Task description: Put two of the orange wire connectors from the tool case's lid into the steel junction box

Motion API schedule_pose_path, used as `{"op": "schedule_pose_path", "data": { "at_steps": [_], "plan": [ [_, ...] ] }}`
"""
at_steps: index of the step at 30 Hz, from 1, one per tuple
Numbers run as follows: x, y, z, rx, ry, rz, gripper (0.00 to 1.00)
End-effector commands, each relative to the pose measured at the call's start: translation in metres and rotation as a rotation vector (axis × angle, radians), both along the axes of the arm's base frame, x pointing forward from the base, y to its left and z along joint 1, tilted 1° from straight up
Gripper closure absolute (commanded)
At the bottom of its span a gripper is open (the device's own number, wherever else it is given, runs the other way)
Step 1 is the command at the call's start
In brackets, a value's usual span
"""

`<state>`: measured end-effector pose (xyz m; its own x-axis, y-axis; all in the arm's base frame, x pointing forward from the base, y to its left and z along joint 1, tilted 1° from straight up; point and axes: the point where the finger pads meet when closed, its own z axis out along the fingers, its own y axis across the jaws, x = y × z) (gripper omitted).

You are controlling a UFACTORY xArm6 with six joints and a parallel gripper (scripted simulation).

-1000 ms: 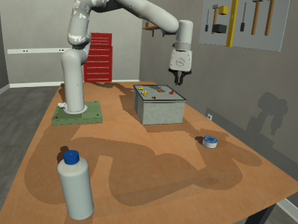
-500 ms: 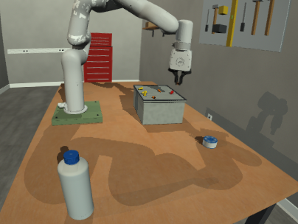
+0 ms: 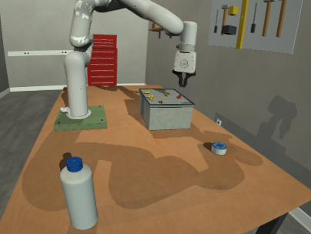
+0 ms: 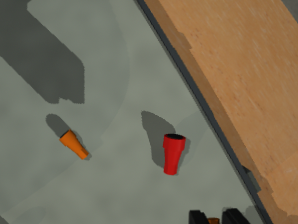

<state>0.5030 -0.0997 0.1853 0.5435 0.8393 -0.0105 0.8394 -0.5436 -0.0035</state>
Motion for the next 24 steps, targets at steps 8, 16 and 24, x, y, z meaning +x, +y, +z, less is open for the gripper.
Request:
{"op": "schedule_pose_path", "data": {
  "at_steps": [8,16,24],
  "plan": [
    [-0.005,0.057,0.002,-0.002,-0.005,0.000,0.97],
    [-0.012,0.120,0.001,-0.002,-0.005,0.000,0.97],
    [-0.018,0.172,0.001,-0.002,-0.005,0.000,0.97]
  ]
}}
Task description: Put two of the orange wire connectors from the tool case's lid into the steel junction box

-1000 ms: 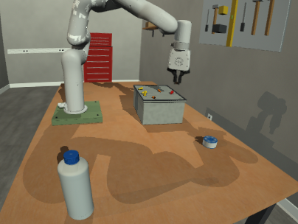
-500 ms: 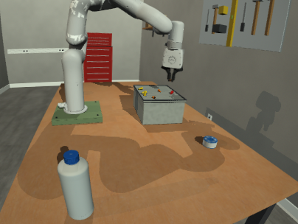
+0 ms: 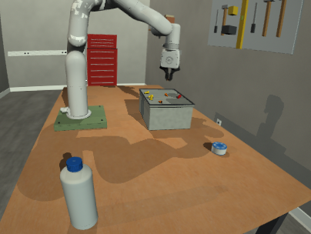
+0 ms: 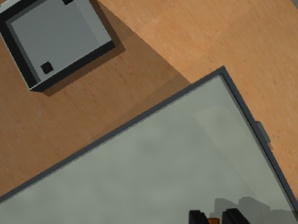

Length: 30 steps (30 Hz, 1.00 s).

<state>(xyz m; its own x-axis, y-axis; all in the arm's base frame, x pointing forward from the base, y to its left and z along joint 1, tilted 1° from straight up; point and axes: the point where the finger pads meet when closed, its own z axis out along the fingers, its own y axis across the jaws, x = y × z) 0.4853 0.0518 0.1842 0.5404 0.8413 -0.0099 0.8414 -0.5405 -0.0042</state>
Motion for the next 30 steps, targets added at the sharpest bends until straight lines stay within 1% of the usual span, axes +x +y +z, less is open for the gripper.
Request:
{"op": "schedule_pose_path", "data": {
  "at_steps": [1,14,16,23,30],
  "plan": [
    [-0.001,0.029,0.002,-0.002,-0.006,-0.004,0.97],
    [-0.013,0.137,0.001,-0.002,-0.006,-0.004,0.97],
    [-0.013,0.137,0.001,-0.002,-0.006,-0.004,0.97],
    [-0.018,0.181,0.001,-0.002,-0.006,-0.004,0.97],
    [-0.021,0.210,0.000,-0.002,-0.006,-0.004,0.97]
  ]
}}
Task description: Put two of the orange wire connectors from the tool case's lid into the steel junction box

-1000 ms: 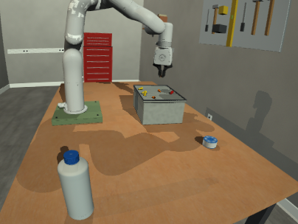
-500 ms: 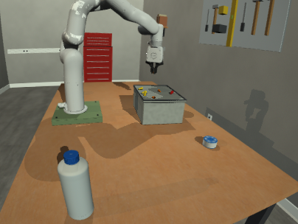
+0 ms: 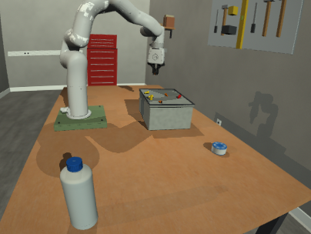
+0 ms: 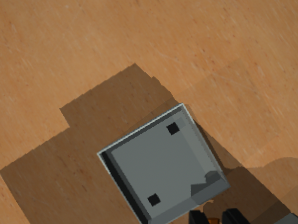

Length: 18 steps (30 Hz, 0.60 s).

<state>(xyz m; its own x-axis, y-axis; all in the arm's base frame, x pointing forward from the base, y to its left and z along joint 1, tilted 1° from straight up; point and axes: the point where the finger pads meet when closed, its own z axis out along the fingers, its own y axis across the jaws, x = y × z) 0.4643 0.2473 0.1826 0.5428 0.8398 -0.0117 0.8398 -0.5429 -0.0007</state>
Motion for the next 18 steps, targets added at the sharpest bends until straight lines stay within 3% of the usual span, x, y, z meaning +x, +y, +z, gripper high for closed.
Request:
{"op": "schedule_pose_path", "data": {
  "at_steps": [1,18],
  "plan": [
    [0.000,0.017,0.002,0.001,-0.004,-0.001,0.97],
    [-0.001,0.027,0.002,0.001,-0.004,-0.001,0.97]
  ]
}}
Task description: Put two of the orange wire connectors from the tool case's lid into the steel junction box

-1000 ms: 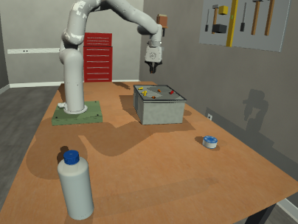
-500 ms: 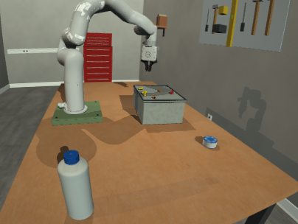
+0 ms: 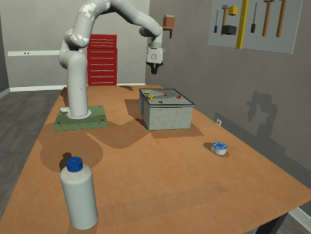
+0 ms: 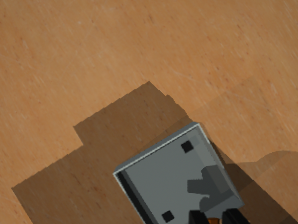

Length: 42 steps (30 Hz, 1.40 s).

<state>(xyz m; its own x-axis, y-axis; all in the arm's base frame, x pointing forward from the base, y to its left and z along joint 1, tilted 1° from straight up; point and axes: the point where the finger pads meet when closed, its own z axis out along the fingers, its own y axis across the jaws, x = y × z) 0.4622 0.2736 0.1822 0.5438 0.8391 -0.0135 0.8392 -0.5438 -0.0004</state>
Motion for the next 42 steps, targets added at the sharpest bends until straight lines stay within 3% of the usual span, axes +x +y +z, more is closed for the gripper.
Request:
{"op": "schedule_pose_path", "data": {
  "at_steps": [1,10,19,34,36,42],
  "plan": [
    [0.001,0.001,0.002,0.003,-0.004,0.000,0.97],
    [0.001,0.001,-0.001,0.003,-0.004,0.000,0.97],
    [0.001,0.001,-0.030,0.003,-0.004,0.000,0.97],
    [0.001,0.000,-0.155,0.003,-0.004,0.000,0.97],
    [0.001,0.000,-0.155,0.003,-0.004,0.000,0.97],
    [0.000,-0.001,-0.182,0.003,-0.004,0.000,0.97]
  ]
}}
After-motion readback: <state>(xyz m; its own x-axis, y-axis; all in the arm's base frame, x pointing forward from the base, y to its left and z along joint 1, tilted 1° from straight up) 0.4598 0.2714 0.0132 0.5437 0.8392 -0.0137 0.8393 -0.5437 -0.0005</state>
